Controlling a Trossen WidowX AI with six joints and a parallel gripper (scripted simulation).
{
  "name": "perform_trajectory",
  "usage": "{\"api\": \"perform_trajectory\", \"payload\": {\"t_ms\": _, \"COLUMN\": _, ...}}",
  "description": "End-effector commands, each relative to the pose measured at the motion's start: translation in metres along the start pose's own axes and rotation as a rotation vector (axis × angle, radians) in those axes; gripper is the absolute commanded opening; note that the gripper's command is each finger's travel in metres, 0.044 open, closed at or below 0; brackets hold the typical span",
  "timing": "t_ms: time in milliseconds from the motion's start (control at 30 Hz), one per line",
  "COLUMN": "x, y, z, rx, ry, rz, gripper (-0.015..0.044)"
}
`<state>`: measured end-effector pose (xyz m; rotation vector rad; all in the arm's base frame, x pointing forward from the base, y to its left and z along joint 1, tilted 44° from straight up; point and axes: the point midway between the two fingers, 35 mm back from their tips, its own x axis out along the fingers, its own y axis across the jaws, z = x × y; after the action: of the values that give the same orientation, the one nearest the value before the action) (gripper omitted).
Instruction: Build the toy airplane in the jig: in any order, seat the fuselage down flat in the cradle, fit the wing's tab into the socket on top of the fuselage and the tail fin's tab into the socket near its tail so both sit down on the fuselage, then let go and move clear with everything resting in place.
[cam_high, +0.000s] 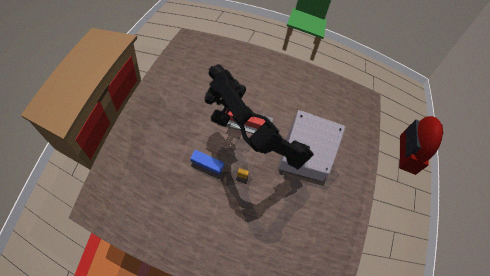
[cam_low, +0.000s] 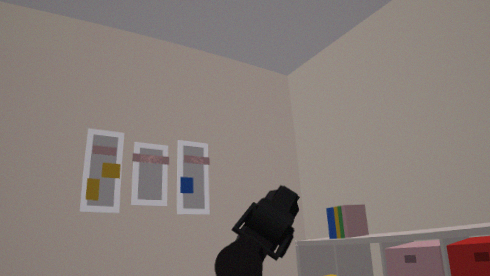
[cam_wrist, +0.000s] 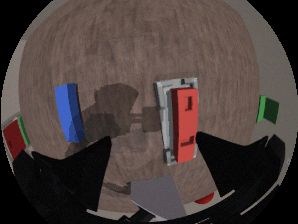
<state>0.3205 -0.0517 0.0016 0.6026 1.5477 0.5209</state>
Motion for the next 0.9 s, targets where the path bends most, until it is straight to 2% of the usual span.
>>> {"api": "perform_trajectory", "payload": {"t_ms": 0, "x": 0.002, "y": 0.059, "z": 0.012, "rx": -0.009, "ry": -0.004, "rz": 0.004, "gripper": 0.0440}}
{"api": "perform_trajectory", "payload": {"t_ms": 233, "x": 0.012, "y": 0.176, "z": 0.003, "rx": -0.019, "ry": 0.010, "rz": 0.052, "gripper": 0.0440}}
{"api": "perform_trajectory", "payload": {"t_ms": 433, "x": 0.012, "y": 0.179, "z": 0.003, "rx": -0.019, "ry": 0.011, "rz": 0.054, "gripper": 0.0440}}
{"api": "perform_trajectory", "payload": {"t_ms": 567, "x": 0.044, "y": 0.181, "z": 0.002, "rx": -0.020, "ry": 0.011, "rz": 0.055, "gripper": 0.0440}}
{"api": "perform_trajectory", "payload": {"t_ms": 867, "x": 0.062, "y": 0.182, "z": 0.002, "rx": -0.020, "ry": 0.011, "rz": 0.056, "gripper": 0.0440}}
